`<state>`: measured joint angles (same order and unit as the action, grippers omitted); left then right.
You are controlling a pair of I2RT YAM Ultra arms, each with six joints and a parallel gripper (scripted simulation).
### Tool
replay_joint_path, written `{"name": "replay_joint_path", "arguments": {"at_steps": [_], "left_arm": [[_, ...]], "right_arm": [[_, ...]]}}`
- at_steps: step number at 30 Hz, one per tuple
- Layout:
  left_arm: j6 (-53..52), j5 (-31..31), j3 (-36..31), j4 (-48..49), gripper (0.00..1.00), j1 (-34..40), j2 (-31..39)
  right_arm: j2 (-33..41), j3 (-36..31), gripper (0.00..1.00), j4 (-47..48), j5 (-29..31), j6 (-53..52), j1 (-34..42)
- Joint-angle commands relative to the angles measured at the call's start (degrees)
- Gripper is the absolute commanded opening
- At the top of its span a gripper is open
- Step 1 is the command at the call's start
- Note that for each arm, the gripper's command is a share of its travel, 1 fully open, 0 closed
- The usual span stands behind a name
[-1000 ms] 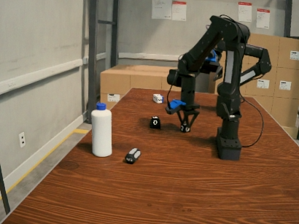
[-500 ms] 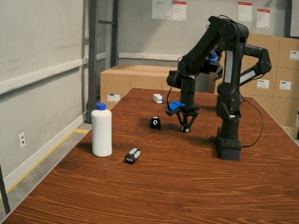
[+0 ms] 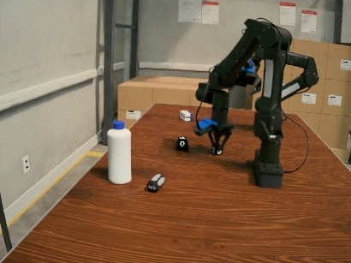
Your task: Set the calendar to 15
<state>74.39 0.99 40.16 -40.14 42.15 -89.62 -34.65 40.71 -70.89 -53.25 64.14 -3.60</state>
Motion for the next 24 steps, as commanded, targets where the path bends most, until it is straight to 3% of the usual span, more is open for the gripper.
{"name": "replay_joint_path", "arguments": {"at_steps": [1, 3, 5, 6, 7, 9, 24], "left_arm": [[0.6, -1.0, 0.2, 0.5, 0.29, 0.6, -0.6], [0.4, -1.0, 0.2, 0.5, 0.26, 0.6, -0.6], [0.4, -1.0, 0.2, 0.5, 0.03, 0.6, -0.6], [0.8, -1.0, 0.3, 0.5, 0.00, 0.8, -0.7], [0.8, -1.0, 0.3, 0.5, 0.00, 0.8, -0.7], [0.8, -1.0, 1.1, -1.0, 0.23, 0.9, 0.1], [0.8, -1.0, 9.5, -16.0, 0.26, 1.0, 7.4]], "right_arm": [[-1.1, 1.7, 1.00, -1.1, -1.4, 0.4, -0.5], [-1.1, 1.7, 1.00, -1.1, -1.4, 0.4, -0.5], [-1.1, 1.7, 1.00, -1.1, -1.4, 0.4, -0.5], [-1.1, 1.7, 1.00, -1.1, -1.4, 0.4, -0.5], [-1.1, 1.7, 1.00, -1.1, -1.4, 0.4, -0.5], [-1.1, 1.7, 1.00, -1.1, -1.4, 0.4, -0.5], [-1.1, 1.7, 1.00, -1.1, -1.4, 0.4, -0.5]]}}
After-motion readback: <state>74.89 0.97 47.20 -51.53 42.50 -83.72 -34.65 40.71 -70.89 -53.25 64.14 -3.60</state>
